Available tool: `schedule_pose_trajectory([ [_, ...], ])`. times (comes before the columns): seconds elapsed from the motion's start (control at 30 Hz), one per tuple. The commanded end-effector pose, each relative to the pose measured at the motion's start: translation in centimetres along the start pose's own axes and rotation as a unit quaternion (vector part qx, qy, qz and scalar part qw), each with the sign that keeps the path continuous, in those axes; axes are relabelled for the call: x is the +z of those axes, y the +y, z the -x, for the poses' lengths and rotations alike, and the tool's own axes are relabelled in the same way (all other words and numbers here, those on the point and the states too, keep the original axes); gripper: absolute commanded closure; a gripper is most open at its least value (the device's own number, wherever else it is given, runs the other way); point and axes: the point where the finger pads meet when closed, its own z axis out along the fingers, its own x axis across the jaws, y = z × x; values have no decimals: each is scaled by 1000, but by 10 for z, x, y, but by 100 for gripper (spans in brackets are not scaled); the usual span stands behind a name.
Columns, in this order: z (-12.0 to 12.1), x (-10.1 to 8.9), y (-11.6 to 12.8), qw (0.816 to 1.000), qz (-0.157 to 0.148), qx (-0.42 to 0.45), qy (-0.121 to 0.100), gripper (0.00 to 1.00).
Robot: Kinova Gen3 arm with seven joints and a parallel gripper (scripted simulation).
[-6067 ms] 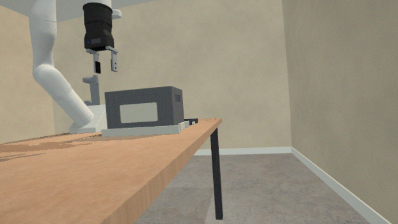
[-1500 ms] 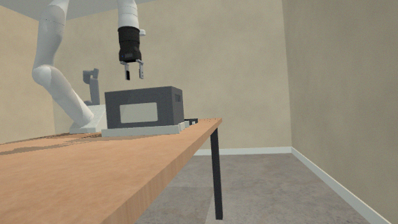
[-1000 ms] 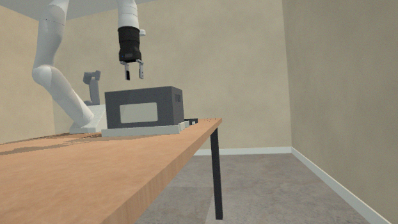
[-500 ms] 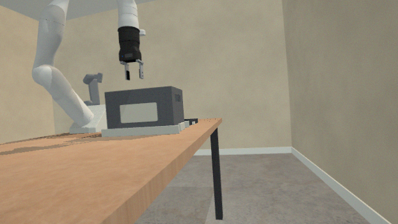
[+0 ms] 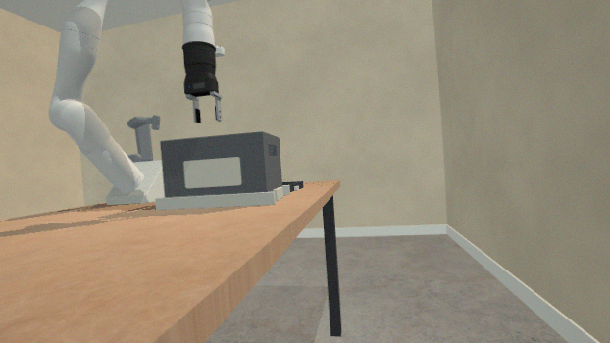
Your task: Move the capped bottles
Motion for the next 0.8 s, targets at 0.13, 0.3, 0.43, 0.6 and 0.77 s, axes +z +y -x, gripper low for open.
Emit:
schedule_pose_trajectory([
  [0.13,3,0,-29,1000,-3,1,1,0],
  [0.3,4,0,-39,1000,-3,2,1,0],
  [0.43,3,-1,-44,1000,-3,1,0,0],
  [0.6,2,0,-60,1000,-3,1,1,0],
  [0.77,1,0,-76,1000,-3,2,1,0],
])
